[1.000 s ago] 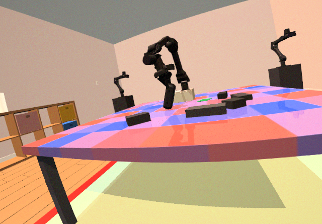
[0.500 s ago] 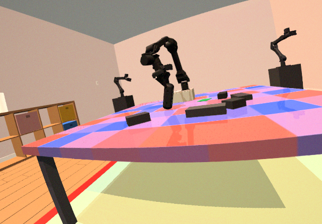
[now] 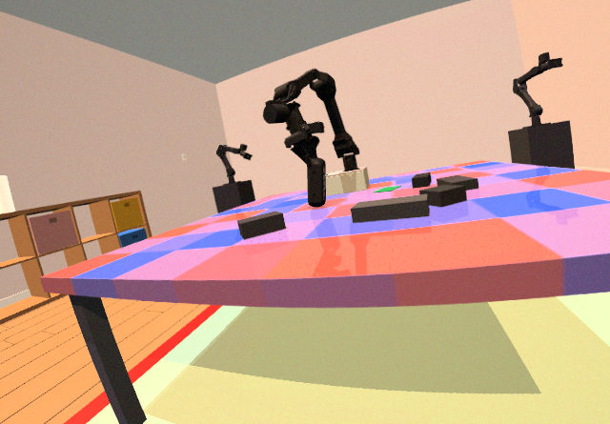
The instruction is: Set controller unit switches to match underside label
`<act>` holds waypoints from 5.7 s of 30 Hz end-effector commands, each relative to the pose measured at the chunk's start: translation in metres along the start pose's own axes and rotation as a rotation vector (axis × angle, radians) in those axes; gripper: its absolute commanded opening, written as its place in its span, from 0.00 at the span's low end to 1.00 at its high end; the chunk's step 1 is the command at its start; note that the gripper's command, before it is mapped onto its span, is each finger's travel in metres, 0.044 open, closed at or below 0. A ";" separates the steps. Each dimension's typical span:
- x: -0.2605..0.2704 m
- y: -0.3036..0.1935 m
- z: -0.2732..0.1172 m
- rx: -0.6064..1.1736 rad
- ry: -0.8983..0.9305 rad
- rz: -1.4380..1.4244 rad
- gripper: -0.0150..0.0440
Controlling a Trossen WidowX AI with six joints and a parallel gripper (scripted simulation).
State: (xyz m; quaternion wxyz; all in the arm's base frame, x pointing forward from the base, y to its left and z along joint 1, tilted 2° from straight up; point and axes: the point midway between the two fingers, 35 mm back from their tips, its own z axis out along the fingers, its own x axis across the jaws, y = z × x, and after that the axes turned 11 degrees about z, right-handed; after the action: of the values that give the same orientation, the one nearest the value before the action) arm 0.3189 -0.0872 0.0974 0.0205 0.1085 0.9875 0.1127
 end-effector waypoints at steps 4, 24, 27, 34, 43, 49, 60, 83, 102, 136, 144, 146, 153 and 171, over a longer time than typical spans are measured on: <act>-0.002 -0.010 0.000 0.032 -0.003 -0.002 0.83; -0.005 -0.024 -0.003 0.080 -0.012 -0.002 0.83; -0.006 -0.026 -0.003 0.087 -0.013 -0.002 0.83; -0.007 -0.032 -0.003 0.104 -0.017 -0.002 0.83; -0.008 -0.038 -0.004 0.126 -0.021 -0.002 0.83; -0.009 -0.043 -0.004 0.140 -0.024 -0.002 0.83; -0.010 -0.051 -0.004 0.167 -0.029 -0.002 0.83; -0.014 -0.067 -0.003 0.222 -0.040 -0.002 0.83; -0.016 -0.082 -0.001 0.228 -0.041 -0.002 0.83; -0.021 -0.107 0.007 0.230 -0.041 -0.002 0.83; -0.022 -0.113 0.010 0.230 -0.041 -0.002 0.83; -0.023 -0.115 0.011 0.231 -0.041 -0.002 0.83; -0.023 -0.119 0.013 0.231 -0.041 -0.002 0.83; -0.026 -0.131 0.021 0.232 -0.041 -0.002 0.83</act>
State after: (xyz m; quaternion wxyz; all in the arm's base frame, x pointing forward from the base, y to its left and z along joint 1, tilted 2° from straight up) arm 0.3175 -0.2161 0.0548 0.0363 0.1182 0.9923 -0.0124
